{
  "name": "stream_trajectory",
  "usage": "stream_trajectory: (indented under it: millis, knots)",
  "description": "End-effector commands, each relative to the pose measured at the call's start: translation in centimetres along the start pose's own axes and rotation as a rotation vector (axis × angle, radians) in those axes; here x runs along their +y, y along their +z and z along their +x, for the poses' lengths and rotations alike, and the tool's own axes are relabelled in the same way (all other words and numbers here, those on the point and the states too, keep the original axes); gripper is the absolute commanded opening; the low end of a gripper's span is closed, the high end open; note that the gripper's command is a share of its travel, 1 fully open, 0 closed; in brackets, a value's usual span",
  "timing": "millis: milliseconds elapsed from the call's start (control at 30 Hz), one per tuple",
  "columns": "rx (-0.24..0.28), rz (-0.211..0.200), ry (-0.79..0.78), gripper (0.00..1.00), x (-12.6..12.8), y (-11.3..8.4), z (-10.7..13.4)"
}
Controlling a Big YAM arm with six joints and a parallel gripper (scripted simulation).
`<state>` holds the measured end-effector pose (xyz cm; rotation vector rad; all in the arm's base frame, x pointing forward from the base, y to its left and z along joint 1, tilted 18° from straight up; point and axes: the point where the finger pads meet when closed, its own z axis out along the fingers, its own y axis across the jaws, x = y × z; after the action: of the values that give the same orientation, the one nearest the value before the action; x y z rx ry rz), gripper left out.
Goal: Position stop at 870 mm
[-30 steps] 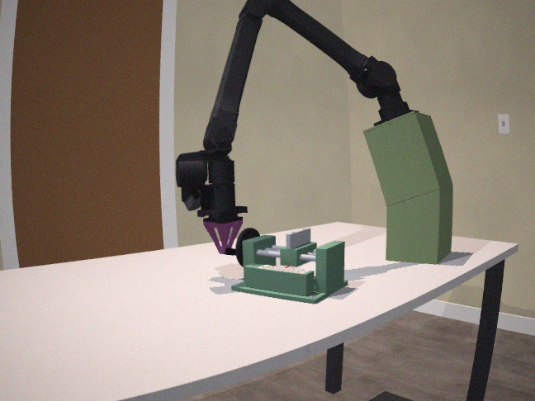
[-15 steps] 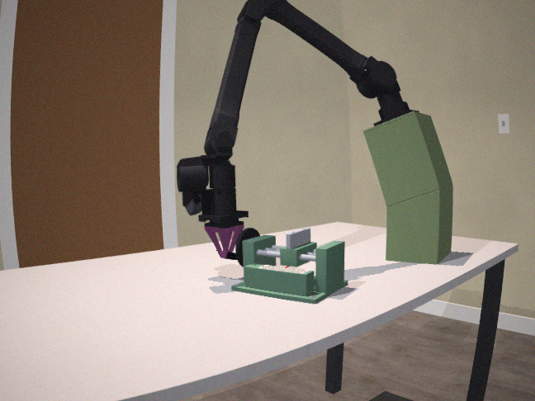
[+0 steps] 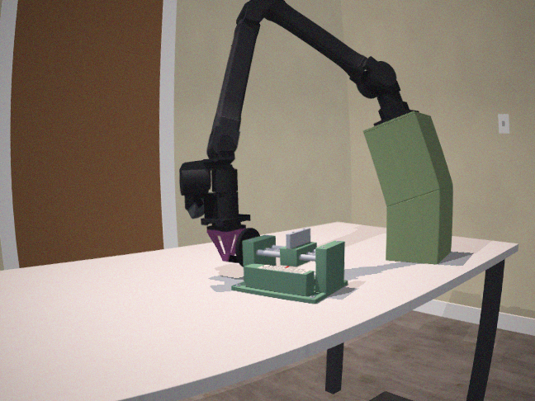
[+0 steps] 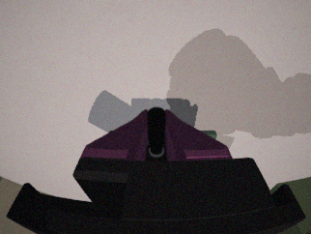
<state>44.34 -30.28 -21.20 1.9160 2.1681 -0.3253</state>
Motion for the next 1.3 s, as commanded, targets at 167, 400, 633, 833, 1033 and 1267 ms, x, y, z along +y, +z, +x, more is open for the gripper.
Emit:
stream_trajectory:
  millis: [167,400,633,833,1033,1267]
  knots:
    - [-0.003,0.000,0.003,0.06,-1.7,2.0,-0.1]
    - [-0.006,0.000,0.003,0.06,-1.8,2.1,-0.2]
    - [-0.005,0.002,0.003,0.06,-2.3,2.1,-0.1]
    - [-0.006,0.003,0.003,0.06,-2.5,2.1,-0.2]
    - [-0.005,0.002,0.003,0.06,-2.8,2.2,-0.1]
    - [-0.006,0.003,0.003,0.06,-3.7,2.5,-0.1]
